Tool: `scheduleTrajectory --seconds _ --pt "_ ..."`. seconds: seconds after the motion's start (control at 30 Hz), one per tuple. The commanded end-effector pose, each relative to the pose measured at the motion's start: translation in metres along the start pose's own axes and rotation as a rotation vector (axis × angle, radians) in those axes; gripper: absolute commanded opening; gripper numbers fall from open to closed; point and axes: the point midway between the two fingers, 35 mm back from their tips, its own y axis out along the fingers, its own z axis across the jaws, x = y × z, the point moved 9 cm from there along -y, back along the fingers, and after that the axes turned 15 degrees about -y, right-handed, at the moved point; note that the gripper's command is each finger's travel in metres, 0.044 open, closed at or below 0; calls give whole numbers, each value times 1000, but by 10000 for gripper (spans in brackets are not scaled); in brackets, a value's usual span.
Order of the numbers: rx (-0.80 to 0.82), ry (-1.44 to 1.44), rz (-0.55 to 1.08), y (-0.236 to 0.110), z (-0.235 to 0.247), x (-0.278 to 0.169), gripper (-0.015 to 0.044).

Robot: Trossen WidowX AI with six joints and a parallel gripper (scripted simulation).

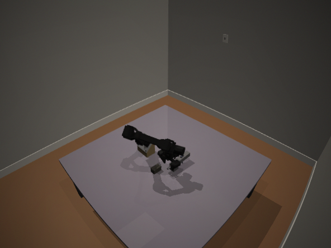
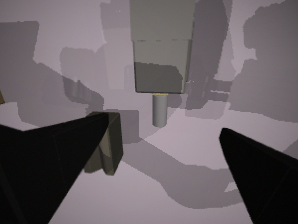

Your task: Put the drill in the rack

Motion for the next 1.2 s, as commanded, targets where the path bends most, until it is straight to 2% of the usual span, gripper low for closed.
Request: scheduleTrajectory --seconds 0.0,0.47,1.17 --pt "-3 -85 13 5 6 -11 440" --pt "-3 -85 13 6 6 -10 440" --pt "-4 -85 13 38 4 -2 440"
